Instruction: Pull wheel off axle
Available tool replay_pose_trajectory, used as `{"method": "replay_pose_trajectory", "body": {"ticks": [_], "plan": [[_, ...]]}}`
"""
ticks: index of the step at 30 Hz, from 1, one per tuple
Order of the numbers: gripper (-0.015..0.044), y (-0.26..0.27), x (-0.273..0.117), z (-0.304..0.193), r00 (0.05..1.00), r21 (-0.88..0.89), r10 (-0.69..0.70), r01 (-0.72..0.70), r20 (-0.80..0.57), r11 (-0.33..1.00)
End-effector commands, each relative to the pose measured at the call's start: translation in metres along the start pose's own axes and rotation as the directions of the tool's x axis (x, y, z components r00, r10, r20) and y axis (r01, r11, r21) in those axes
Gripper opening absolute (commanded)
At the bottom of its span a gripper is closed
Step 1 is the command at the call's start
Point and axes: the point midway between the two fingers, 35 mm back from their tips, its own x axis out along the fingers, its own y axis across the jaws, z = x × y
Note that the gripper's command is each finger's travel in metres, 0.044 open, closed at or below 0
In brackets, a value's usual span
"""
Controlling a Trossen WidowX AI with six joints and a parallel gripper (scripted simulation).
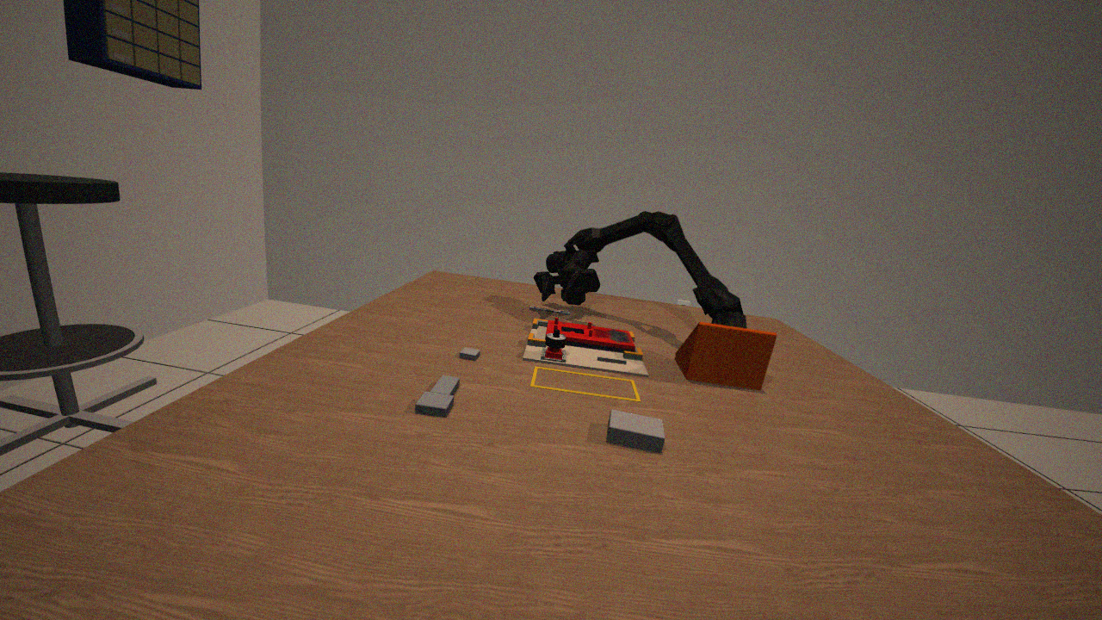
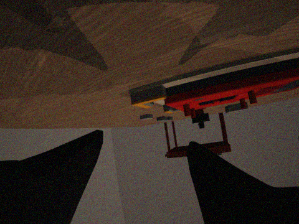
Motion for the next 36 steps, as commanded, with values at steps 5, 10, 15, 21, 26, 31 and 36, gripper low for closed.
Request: {"method": "replay_pose_trajectory", "body": {"ticks": [5,10,15,21,26,31,36], "plan": [[0.03,-0.043,0.079,-0.043,0.946,-0.372,-0.211,0.293,0.246,0.881],[0.03,-0.071,0.119,-0.067,0.86,-0.599,-0.239,0.491,0.452,0.633],[0.03,-0.106,0.156,-0.095,0.727,-0.698,-0.153,0.685,0.669,0.209],[0.03,-0.149,0.188,-0.131,0.562,-0.505,0.102,0.798,0.821,-0.329],[0.03,-0.168,0.198,-0.148,0.502,-0.337,0.237,0.796,0.832,-0.502],[0.03,-0.168,0.198,-0.148,0.502,-0.337,0.237,0.796,0.832,-0.502],[0.03,-0.168,0.198,-0.148,0.502,-0.337,0.237,0.796,0.832,-0.502]]}}
